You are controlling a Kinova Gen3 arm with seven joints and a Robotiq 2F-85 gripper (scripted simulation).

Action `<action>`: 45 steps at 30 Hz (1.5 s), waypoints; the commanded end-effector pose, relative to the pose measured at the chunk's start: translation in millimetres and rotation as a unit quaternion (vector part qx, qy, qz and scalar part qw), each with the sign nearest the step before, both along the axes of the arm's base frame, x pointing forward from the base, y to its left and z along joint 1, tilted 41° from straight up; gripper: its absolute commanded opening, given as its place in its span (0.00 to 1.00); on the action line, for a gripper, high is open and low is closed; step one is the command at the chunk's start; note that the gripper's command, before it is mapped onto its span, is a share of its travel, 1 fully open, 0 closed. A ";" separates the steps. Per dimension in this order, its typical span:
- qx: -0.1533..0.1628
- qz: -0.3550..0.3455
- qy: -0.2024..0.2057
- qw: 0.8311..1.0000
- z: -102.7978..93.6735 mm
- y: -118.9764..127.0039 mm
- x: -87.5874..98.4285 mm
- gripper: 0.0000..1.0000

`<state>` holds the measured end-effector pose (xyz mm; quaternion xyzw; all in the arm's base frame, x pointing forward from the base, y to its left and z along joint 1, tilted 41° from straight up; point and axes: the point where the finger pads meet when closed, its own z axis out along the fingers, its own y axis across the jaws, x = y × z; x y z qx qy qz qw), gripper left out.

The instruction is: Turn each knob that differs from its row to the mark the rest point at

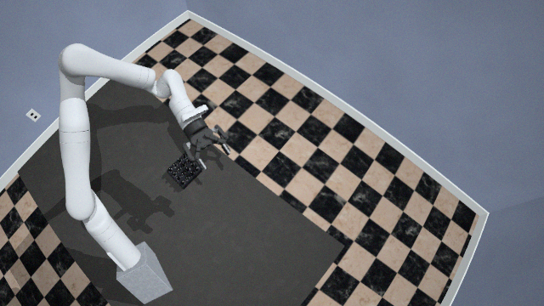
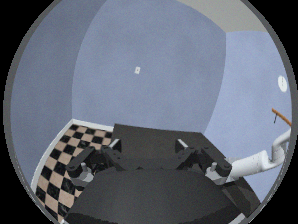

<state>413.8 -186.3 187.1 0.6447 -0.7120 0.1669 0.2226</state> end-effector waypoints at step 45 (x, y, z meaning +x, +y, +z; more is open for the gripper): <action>0.056 0.115 -0.028 0.991 -4.1 36.8 -9.4 1.00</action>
